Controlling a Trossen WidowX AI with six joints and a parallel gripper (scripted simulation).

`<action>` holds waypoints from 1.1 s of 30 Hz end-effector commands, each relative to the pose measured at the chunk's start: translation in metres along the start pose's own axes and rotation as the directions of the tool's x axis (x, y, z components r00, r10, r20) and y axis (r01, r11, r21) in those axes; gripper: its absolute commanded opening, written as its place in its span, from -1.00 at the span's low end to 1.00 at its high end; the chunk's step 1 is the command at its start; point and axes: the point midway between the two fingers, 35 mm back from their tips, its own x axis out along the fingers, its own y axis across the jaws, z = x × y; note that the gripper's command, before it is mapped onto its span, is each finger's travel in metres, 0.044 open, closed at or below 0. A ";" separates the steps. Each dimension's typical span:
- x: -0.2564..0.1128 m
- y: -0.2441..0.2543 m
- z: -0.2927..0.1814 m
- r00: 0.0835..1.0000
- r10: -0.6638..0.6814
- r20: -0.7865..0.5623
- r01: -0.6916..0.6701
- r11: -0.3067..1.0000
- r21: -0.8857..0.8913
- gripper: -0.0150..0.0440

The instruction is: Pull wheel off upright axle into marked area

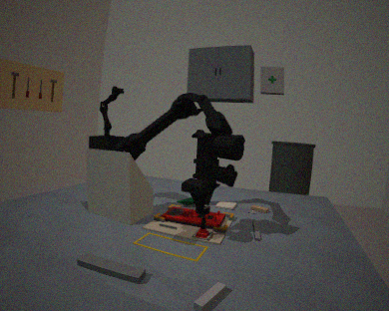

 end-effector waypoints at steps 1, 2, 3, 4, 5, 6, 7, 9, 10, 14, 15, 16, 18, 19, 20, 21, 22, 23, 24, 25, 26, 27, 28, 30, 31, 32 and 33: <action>-0.019 0.000 0.001 1.000 -0.009 0.012 0.009 1.000 -0.013 -0.49; -0.021 0.000 0.000 1.000 -0.009 0.012 0.009 1.000 -0.013 -0.49; -0.022 0.000 -0.001 1.000 -0.009 0.012 0.009 1.000 -0.013 -0.49; -0.013 -0.002 -0.002 1.000 -0.002 0.007 0.002 1.000 0.000 -0.49; -0.014 -0.004 -0.003 1.000 -0.003 0.008 0.003 1.000 0.000 -0.49; -0.014 -0.008 -0.005 1.000 -0.004 0.008 0.004 1.000 0.000 -0.49; -0.015 -0.014 -0.007 1.000 -0.006 0.009 0.006 1.000 0.000 -0.49; -0.016 -0.024 -0.011 1.000 -0.009 0.009 0.009 1.000 -0.001 -0.49; -0.017 -0.029 -0.013 1.000 -0.010 0.010 0.010 1.000 -0.002 -0.49; -0.019 -0.048 -0.023 1.000 -0.014 0.011 0.014 1.000 -0.004 -0.49; -0.020 -0.052 -0.025 1.000 -0.015 0.011 0.015 1.000 -0.004 -0.49; -0.020 -0.057 -0.028 1.000 -0.015 0.011 0.015 1.000 -0.005 -0.49; -0.021 -0.066 -0.034 1.000 -0.016 0.011 0.016 1.000 -0.006 -0.49; -0.021 -0.070 -0.036 1.000 -0.016 0.011 0.017 1.000 -0.007 -0.49; -0.022 -0.074 -0.039 1.000 -0.017 0.011 0.017 1.000 -0.008 -0.49; -0.022 -0.079 -0.042 1.000 -0.017 0.011 0.017 1.000 -0.008 -0.49; -0.022 -0.083 -0.045 1.000 -0.016 0.011 0.016 1.000 -0.009 -0.49; -0.022 -0.087 -0.048 1.000 -0.016 0.011 0.016 1.000 -0.010 -0.49; -0.023 -0.091 -0.051 1.000 -0.016 0.011 0.016 1.000 -0.011 -0.49; -0.023 -0.094 -0.054 1.000 -0.015 0.011 0.015 1.000 -0.012 -0.49; -0.023 -0.096 -0.055 1.000 -0.015 0.011 0.015 1.000 -0.012 -0.49; -0.023 -0.097 -0.056 1.000 -0.015 0.011 0.015 1.000 -0.012 -0.49; -0.023 -0.097 -0.056 1.000 -0.015 0.011 0.015 1.000 -0.012 -0.49; -0.020 -0.097 -0.056 1.000 -0.015 0.011 0.015 1.000 -0.012 -0.49; -0.018 -0.097 -0.056 1.000 -0.015 0.011 0.015 1.000 -0.012 -0.49; -0.015 -0.097 -0.056 1.000 -0.015 0.011 0.015 1.000 -0.012 -0.49; -0.011 -0.097 -0.056 1.000 -0.014 0.011 0.015 1.000 -0.012 -0.49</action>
